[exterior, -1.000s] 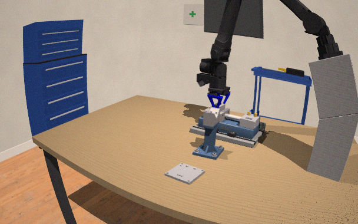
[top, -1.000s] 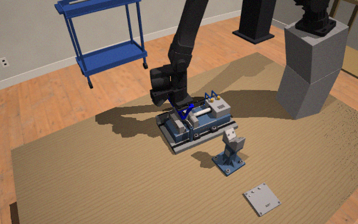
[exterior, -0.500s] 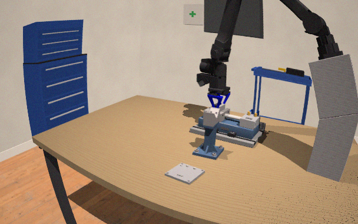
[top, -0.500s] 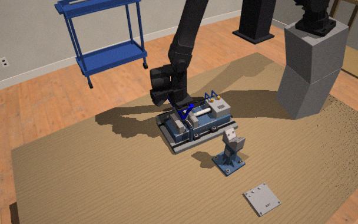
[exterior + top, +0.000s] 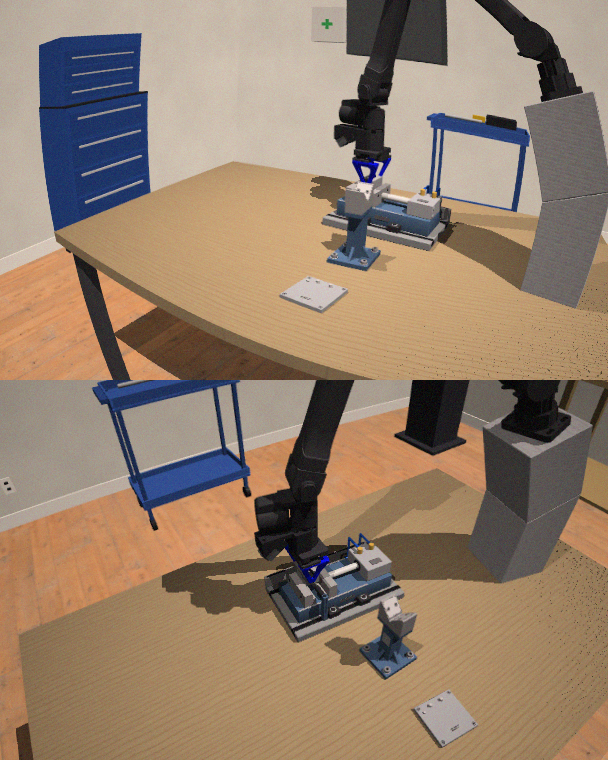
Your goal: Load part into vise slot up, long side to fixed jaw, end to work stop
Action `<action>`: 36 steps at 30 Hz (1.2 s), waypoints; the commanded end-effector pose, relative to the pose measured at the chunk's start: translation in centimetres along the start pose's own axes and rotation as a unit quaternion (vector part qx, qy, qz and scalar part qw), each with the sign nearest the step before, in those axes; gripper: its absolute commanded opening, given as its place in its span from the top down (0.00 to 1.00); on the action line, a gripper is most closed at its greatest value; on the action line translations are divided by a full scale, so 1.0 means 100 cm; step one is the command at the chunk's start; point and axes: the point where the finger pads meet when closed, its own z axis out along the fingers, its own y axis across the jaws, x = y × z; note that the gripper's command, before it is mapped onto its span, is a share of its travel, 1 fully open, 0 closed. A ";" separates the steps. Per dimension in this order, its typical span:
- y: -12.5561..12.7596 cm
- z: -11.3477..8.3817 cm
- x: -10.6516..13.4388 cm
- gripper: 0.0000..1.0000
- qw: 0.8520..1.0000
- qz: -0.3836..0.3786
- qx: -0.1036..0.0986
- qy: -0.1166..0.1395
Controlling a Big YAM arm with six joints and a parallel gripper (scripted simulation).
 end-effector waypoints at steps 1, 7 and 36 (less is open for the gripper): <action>0.002 -0.018 -0.030 1.00 1.000 -0.002 0.006 -0.030; 0.002 -0.018 -0.030 1.00 1.000 -0.002 0.006 -0.030; 0.003 -0.006 -0.025 1.00 1.000 -0.002 0.005 -0.025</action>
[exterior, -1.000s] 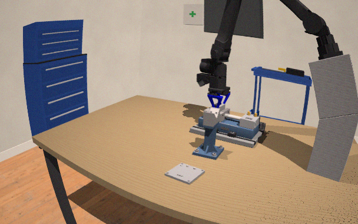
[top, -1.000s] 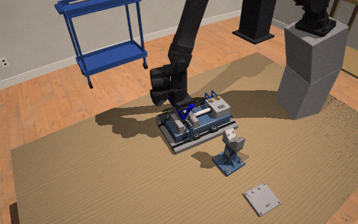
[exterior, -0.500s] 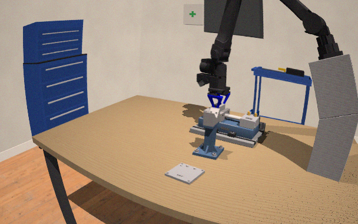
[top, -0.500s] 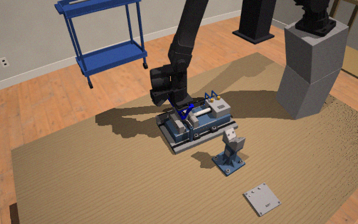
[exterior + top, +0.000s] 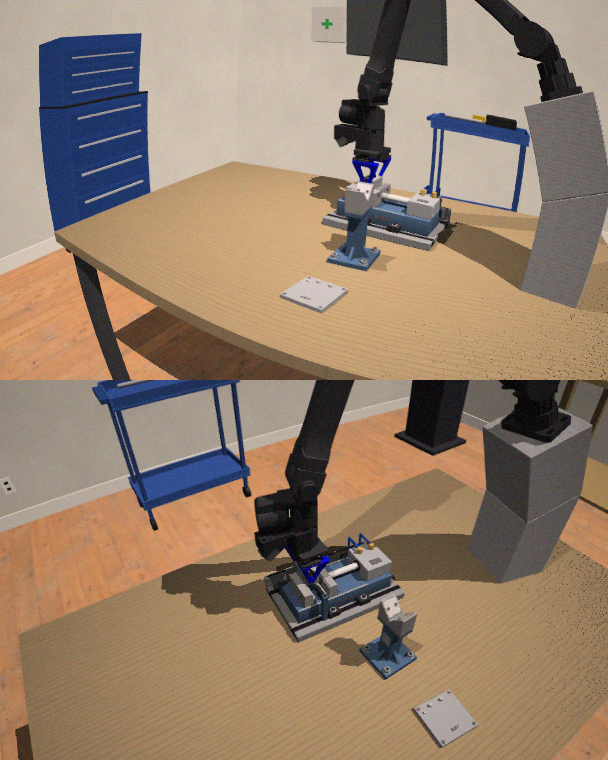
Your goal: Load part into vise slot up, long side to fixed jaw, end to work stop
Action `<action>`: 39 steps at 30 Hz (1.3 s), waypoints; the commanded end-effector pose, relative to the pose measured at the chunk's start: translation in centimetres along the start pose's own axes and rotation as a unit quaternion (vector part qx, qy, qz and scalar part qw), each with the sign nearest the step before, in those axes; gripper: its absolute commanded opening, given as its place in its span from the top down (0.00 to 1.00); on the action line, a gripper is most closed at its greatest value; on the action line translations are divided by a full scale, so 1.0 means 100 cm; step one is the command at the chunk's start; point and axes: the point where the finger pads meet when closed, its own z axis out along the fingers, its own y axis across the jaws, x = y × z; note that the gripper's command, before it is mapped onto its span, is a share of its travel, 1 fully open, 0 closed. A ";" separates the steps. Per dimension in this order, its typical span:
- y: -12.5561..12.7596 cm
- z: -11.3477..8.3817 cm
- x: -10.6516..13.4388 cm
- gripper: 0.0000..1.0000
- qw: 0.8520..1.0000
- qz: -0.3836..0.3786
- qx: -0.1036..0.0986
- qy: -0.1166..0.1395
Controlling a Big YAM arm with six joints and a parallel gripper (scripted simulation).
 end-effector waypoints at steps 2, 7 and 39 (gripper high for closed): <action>0.003 -0.004 -0.023 1.00 1.000 -0.001 0.005 -0.022; 0.002 -0.006 -0.025 1.00 1.000 -0.001 0.006 -0.025; 0.002 -0.005 -0.024 1.00 1.000 -0.001 0.005 -0.024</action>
